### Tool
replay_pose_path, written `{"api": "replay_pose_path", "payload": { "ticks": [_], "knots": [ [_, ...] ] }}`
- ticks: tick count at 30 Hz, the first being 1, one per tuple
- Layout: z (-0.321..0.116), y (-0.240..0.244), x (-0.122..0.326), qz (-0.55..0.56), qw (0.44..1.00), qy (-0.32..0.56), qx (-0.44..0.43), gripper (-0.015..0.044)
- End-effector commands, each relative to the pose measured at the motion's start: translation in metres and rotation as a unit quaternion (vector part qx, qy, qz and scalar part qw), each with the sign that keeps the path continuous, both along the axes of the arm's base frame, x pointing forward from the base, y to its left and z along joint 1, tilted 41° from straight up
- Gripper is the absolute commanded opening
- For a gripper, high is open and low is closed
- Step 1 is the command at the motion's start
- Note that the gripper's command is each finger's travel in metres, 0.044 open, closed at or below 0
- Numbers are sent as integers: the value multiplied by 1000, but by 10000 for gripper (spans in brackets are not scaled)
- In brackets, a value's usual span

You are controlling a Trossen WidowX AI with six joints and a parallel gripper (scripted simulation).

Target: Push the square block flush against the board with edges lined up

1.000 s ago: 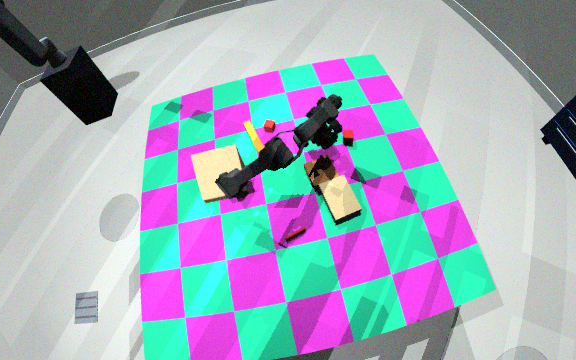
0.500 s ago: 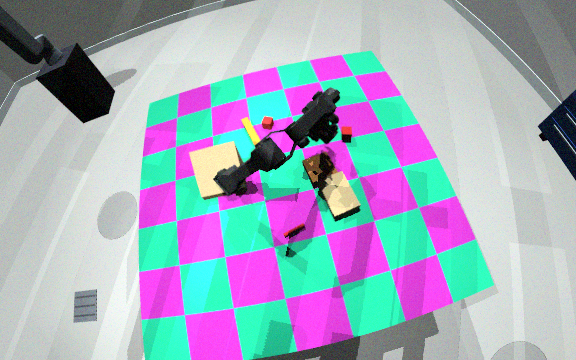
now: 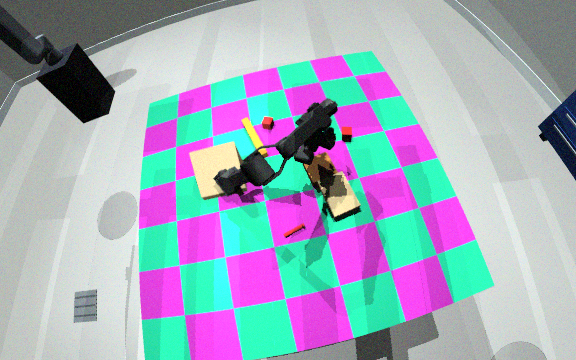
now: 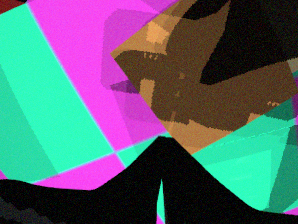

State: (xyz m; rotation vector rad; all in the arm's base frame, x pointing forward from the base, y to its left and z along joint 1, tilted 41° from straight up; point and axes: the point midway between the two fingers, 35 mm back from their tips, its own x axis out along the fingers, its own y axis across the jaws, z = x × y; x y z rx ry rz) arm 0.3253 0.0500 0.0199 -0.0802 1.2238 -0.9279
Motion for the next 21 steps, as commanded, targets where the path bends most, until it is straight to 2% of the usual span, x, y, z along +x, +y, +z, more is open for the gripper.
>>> {"api": "replay_pose_path", "payload": {
  "ticks": [1,21],
  "knots": [
    [6,-11,-10,48,998,45,-5,0],
    [29,-51,-60,280,927,248,-15,0]
  ]
}}
